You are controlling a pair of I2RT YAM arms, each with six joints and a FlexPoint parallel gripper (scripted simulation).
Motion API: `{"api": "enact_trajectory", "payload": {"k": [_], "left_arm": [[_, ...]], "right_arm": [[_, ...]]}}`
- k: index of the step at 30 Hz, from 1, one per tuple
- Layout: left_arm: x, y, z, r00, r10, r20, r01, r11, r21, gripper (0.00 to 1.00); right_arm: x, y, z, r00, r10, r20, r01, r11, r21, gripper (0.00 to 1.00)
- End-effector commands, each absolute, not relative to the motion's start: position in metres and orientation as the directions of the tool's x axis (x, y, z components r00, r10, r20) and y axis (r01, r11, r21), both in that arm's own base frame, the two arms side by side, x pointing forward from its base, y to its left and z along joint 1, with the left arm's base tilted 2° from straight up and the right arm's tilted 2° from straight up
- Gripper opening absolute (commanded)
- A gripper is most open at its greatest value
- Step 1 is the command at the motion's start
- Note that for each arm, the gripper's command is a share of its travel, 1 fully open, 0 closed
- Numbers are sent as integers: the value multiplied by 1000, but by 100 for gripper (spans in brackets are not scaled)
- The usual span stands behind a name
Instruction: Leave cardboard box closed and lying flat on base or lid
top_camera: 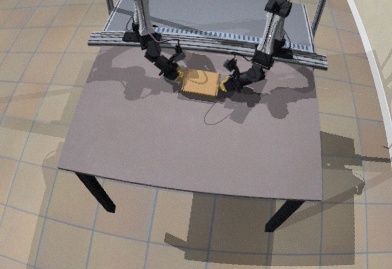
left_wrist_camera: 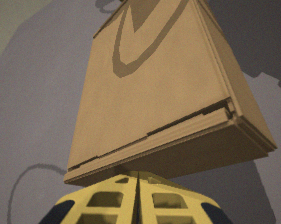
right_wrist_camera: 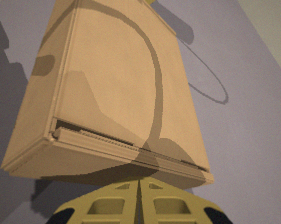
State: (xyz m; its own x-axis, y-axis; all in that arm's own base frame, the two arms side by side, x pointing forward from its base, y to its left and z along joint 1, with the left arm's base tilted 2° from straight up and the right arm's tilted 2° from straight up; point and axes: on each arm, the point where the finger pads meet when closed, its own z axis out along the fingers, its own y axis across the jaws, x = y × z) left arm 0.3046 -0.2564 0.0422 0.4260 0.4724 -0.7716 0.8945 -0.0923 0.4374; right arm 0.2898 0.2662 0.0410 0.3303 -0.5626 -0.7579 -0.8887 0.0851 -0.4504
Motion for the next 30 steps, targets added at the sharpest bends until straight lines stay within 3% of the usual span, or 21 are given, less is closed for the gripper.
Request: {"api": "enact_trajectory", "payload": {"k": [1, 30], "left_arm": [[306, -269, 52, 469, 426, -774, 874, -98, 476, 0], [304, -269, 65, 494, 415, -764, 858, -93, 505, 0]], "right_arm": [[294, 281, 53, 395, -514, -761, -869, 61, -492, 0], [292, 281, 51, 385, -515, -766, -873, 64, -483, 0]]}}
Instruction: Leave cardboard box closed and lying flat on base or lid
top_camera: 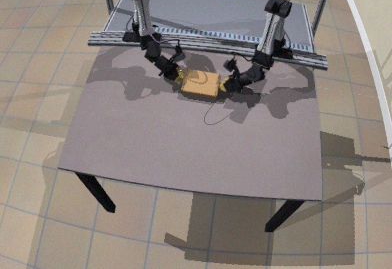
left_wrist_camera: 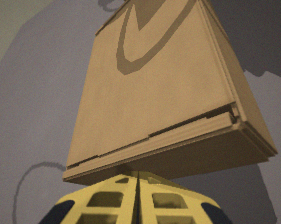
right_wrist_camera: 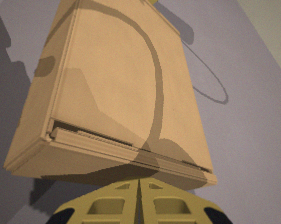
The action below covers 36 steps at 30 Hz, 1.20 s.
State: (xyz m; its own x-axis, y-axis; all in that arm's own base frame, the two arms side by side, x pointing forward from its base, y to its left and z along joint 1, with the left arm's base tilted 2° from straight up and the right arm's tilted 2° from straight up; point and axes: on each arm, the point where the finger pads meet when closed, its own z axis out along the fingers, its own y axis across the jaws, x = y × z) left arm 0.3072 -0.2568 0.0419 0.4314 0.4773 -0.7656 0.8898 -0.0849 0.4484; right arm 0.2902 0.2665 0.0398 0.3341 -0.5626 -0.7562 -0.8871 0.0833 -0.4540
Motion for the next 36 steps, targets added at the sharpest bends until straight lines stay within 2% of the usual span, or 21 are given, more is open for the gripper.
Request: {"api": "enact_trajectory", "payload": {"k": [1, 36], "left_arm": [[304, -269, 66, 495, 415, -764, 858, -93, 506, 0], [301, -269, 63, 492, 416, -765, 860, -94, 502, 0]], "right_arm": [[291, 280, 50, 383, -516, -766, -875, 64, -481, 0], [282, 276, 39, 361, -525, -770, -887, 61, -458, 0]]}}
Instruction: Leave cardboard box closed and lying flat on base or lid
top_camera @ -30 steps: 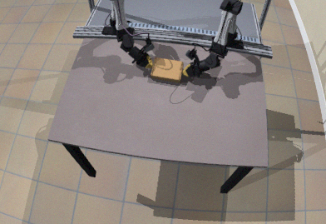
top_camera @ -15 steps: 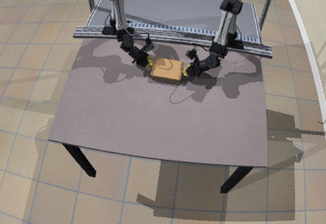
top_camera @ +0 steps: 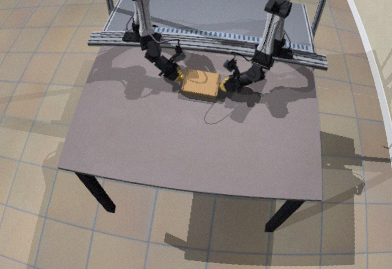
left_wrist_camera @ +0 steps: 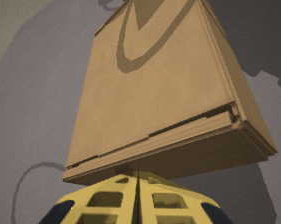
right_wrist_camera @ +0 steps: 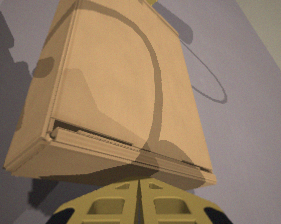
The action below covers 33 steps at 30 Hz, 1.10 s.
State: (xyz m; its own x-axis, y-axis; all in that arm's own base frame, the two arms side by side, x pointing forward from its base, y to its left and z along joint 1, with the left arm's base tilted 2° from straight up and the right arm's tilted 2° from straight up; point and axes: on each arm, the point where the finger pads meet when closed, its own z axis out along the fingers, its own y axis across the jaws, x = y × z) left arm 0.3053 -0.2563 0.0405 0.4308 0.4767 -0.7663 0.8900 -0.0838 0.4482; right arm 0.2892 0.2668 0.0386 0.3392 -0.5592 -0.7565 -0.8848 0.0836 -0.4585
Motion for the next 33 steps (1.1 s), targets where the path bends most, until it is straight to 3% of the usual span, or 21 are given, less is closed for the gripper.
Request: {"api": "enact_trajectory", "payload": {"k": [1, 33], "left_arm": [[301, -269, 64, 493, 416, -765, 859, -93, 503, 0], [298, -268, 61, 491, 416, -765, 860, -94, 501, 0]], "right_arm": [[282, 277, 39, 362, -525, -770, -887, 61, -458, 0], [278, 276, 36, 360, -526, -770, -888, 61, -457, 0]]}}
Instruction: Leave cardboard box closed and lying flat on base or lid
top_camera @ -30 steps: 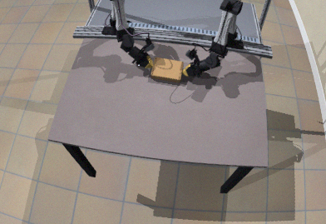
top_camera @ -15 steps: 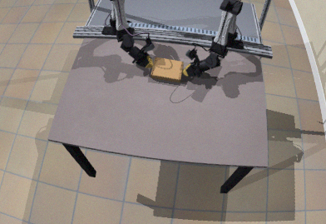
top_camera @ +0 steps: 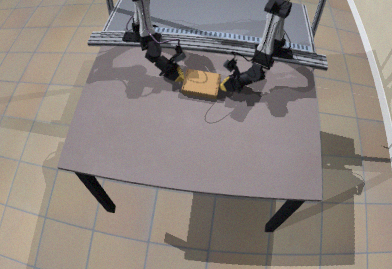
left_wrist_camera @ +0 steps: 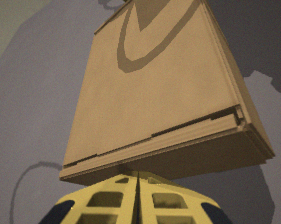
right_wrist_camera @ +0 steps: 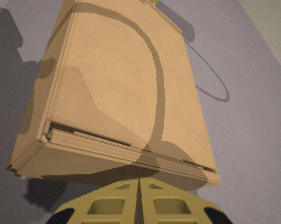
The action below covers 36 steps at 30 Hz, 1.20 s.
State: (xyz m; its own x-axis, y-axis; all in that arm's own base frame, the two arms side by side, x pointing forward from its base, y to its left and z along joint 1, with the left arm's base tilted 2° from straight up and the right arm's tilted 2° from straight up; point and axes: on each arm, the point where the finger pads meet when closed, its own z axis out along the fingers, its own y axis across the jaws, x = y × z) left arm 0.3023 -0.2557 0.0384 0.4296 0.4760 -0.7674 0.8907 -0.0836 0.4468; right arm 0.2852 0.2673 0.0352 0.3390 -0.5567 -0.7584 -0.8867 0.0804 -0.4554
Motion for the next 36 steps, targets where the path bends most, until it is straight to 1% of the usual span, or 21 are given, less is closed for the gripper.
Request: {"api": "enact_trajectory", "payload": {"k": [1, 36], "left_arm": [[298, -268, 61, 492, 416, -765, 860, -94, 502, 0], [294, -268, 57, 491, 416, -766, 861, -94, 501, 0]], "right_arm": [[279, 277, 36, 361, -525, -770, -887, 61, -458, 0], [277, 278, 34, 365, -523, -770, -885, 63, -462, 0]]}}
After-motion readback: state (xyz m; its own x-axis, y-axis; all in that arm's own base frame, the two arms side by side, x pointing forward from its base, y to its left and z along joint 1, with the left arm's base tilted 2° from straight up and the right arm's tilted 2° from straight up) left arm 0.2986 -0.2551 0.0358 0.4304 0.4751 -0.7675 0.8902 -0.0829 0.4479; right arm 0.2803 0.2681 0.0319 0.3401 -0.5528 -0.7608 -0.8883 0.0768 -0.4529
